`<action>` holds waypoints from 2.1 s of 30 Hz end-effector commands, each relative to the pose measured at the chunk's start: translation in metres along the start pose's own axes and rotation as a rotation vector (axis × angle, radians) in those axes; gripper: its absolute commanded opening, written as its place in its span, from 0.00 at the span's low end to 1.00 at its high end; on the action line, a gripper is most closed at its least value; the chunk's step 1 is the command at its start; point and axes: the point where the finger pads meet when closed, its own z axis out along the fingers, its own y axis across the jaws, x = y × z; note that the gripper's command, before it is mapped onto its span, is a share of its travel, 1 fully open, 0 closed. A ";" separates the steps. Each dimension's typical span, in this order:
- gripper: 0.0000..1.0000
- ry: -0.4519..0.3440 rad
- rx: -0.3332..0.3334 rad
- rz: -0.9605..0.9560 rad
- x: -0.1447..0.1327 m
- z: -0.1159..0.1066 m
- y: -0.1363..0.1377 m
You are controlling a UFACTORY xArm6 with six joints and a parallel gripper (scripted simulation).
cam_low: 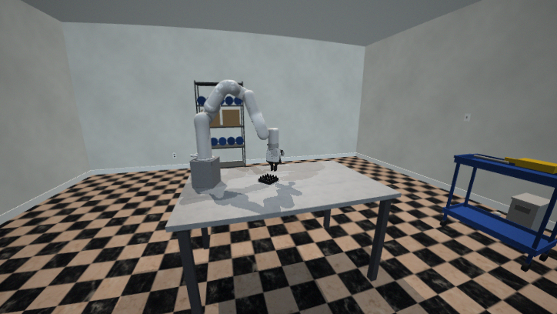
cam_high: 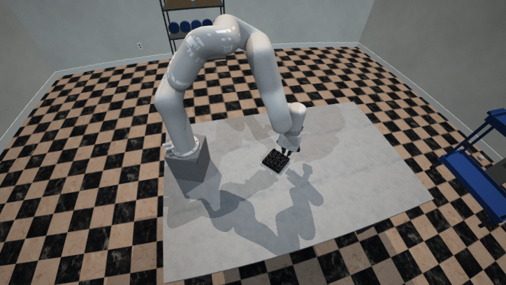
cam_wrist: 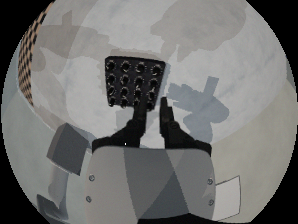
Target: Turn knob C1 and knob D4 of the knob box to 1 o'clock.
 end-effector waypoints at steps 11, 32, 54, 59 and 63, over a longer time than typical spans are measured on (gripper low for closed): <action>0.19 0.015 0.009 -0.049 0.001 -0.002 0.001; 0.19 0.015 0.009 -0.049 0.001 -0.002 0.001; 0.19 0.016 0.010 -0.065 0.001 0.001 0.001; 0.19 0.017 0.011 -0.075 0.001 0.003 0.001; 0.19 0.017 0.011 -0.075 0.001 0.007 0.001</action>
